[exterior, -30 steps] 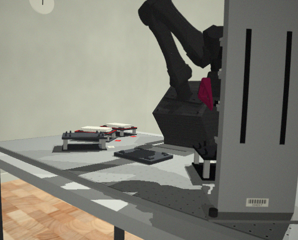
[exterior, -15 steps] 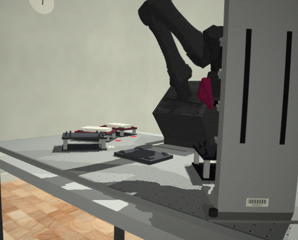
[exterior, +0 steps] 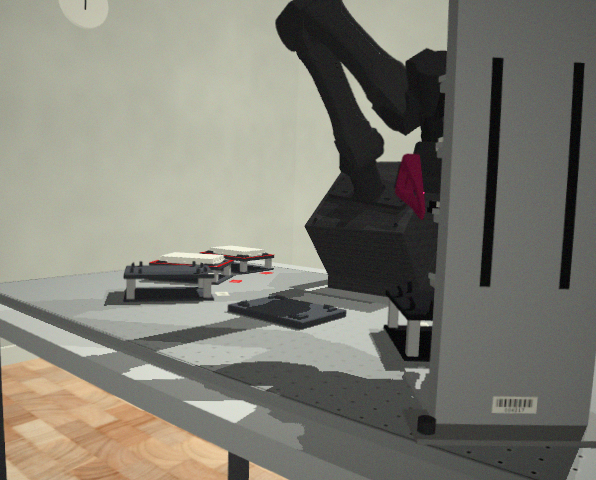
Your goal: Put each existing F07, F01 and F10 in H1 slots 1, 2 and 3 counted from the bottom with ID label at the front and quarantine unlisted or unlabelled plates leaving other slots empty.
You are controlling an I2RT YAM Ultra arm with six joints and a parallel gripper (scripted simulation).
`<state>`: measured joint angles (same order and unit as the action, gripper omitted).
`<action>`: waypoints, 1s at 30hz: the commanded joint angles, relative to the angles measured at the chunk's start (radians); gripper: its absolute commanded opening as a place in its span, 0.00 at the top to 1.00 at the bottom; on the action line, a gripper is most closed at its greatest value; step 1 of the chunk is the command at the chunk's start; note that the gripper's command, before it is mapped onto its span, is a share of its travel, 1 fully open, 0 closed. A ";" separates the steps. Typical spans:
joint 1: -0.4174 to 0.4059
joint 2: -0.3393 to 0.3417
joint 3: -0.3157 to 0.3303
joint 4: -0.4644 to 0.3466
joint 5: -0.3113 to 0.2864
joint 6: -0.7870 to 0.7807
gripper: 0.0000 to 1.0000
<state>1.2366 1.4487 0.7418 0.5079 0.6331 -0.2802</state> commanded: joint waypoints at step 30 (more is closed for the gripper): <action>0.073 -0.130 -0.173 0.048 0.064 0.016 0.00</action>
<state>1.2953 1.3304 0.5724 0.5499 0.6949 -0.2657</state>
